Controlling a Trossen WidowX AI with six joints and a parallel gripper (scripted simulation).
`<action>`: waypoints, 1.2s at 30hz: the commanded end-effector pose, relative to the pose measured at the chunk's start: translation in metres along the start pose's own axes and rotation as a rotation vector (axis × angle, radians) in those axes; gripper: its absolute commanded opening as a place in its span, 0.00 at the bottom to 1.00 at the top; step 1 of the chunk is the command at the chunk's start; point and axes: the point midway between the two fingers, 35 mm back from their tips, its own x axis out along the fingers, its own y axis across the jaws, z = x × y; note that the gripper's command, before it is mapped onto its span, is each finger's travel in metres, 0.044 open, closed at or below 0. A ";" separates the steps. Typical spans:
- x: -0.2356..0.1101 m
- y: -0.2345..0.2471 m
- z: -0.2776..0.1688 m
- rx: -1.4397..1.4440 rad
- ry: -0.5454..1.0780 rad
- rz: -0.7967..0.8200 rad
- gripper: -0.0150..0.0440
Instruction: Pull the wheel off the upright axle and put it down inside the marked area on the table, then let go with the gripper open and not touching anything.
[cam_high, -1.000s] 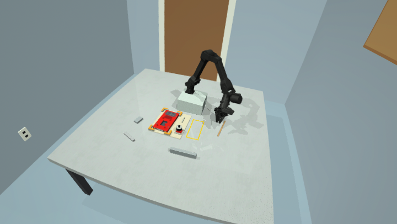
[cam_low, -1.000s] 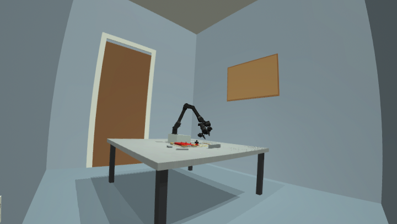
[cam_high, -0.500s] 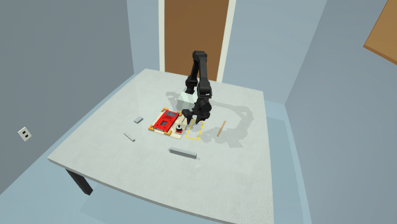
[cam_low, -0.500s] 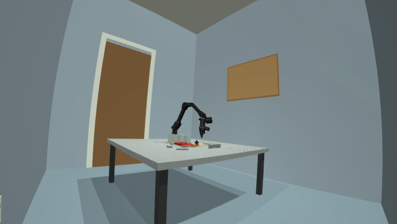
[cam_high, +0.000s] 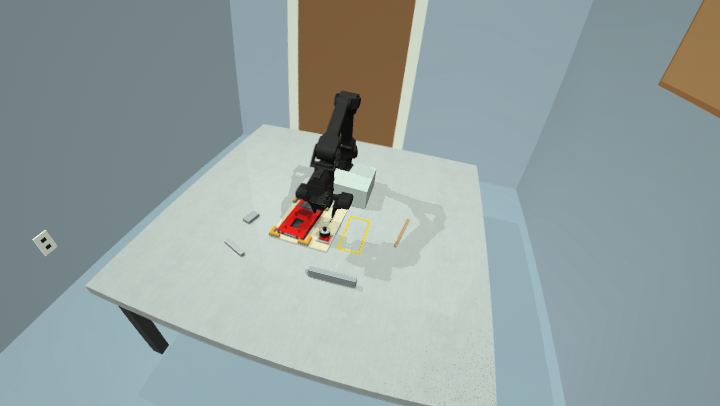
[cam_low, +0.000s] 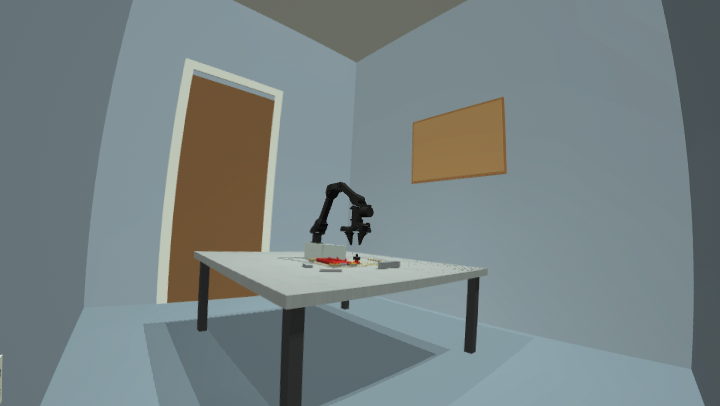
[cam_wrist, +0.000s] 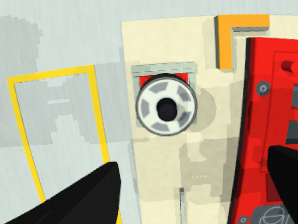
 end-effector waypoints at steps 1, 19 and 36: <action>0.001 0.006 0.005 0.005 0.005 0.009 0.76; 0.074 0.007 0.005 0.001 0.017 0.005 0.72; 0.073 0.007 0.005 0.001 0.016 0.005 0.26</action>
